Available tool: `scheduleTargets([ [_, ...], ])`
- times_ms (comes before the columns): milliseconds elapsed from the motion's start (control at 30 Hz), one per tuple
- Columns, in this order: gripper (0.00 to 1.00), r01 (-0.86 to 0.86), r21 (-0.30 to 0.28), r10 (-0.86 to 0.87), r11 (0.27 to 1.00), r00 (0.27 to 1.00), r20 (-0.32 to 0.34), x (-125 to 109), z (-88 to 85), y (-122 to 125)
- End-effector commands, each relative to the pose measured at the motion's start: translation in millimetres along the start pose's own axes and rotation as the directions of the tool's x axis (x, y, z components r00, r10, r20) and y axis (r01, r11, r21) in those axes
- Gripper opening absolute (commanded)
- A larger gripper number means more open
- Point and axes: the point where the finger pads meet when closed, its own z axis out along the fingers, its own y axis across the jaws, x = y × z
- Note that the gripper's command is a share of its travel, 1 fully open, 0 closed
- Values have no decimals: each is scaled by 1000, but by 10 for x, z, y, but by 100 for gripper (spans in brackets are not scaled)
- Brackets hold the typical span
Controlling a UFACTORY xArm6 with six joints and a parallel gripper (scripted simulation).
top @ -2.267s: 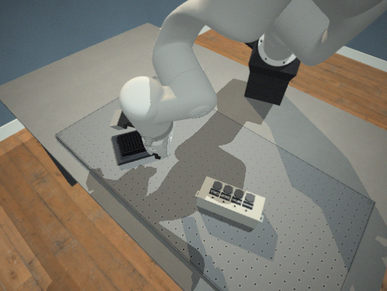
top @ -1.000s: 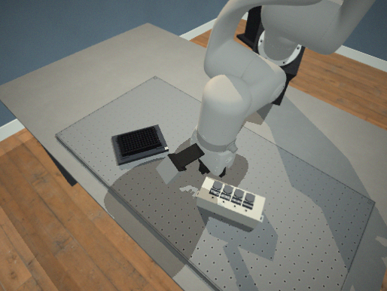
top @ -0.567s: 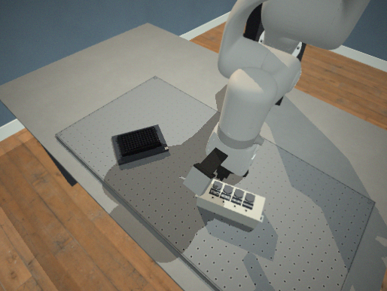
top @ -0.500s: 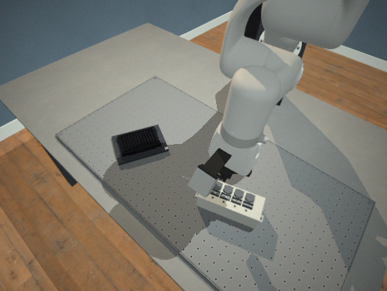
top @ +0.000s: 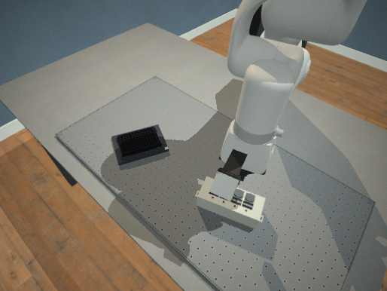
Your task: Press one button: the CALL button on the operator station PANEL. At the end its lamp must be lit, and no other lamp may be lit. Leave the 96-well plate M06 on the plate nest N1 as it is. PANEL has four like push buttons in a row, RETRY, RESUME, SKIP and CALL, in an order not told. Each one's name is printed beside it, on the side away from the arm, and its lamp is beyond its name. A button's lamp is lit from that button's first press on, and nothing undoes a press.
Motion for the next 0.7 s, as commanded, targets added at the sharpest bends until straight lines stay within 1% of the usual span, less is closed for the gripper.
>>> scheduleTargets([
  [0, 0, 2, 1, -2, 1000, 1000, -2, 5, 64, -5],
  [133, 0, 2, 1, -2, 1000, 1000, -2, 5, 131, -6],
  [200, 0, 2, 1, -2, 1000, 1000, -2, 5, 131, -6],
  [500, 0, 2, 1, -2, 1000, 1000, -2, 4, 281, -6],
  [667, 0, 2, 1, -2, 1000, 1000, -2, 4, 281, -6],
])
